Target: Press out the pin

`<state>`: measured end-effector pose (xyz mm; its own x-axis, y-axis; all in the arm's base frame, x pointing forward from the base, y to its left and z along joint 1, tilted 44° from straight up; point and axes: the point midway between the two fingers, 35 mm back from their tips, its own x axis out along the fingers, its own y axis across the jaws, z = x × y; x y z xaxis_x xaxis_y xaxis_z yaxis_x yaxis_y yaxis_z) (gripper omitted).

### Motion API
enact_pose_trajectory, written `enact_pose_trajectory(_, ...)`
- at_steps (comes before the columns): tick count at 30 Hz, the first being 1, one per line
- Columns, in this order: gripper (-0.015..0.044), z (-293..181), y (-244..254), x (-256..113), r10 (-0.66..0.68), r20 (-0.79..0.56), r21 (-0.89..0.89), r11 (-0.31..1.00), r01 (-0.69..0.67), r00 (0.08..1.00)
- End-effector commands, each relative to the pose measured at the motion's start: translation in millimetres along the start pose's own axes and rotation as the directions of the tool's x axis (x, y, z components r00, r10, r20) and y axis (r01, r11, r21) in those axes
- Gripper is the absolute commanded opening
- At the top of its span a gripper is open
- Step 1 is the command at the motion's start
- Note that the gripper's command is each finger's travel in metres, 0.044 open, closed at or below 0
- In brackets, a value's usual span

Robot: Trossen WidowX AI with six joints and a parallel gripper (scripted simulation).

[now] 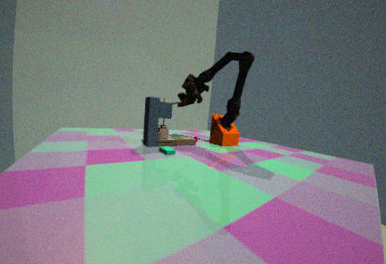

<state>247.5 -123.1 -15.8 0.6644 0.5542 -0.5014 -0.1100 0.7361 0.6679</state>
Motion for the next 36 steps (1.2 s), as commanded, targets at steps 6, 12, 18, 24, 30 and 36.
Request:
enact_pose_trajectory(6, 0.0000, -13, 0, 9, 0.005, -0.030, 0.022, 1.000, -0.004, 1.000)
enact_pose_trajectory(12, 0.0000, -16, 0, 11, 0.005, -0.030, 0.022, 1.000, -0.005, 1.000)
enact_pose_trajectory(18, 0.0000, -18, 0, 14, 0.005, -0.030, 0.022, 1.000, -0.005, 1.000)
enact_pose_trajectory(24, 0.0000, -21, 0, 16, 0.005, -0.030, 0.022, 1.000, -0.005, 1.000)
enact_pose_trajectory(30, 0.0000, -23, 1, 18, 0.005, -0.030, 0.023, 1.000, -0.005, 1.000)
enact_pose_trajectory(36, 0.0000, -25, 1, 20, 0.005, -0.030, 0.023, 1.000, -0.005, 1.000)
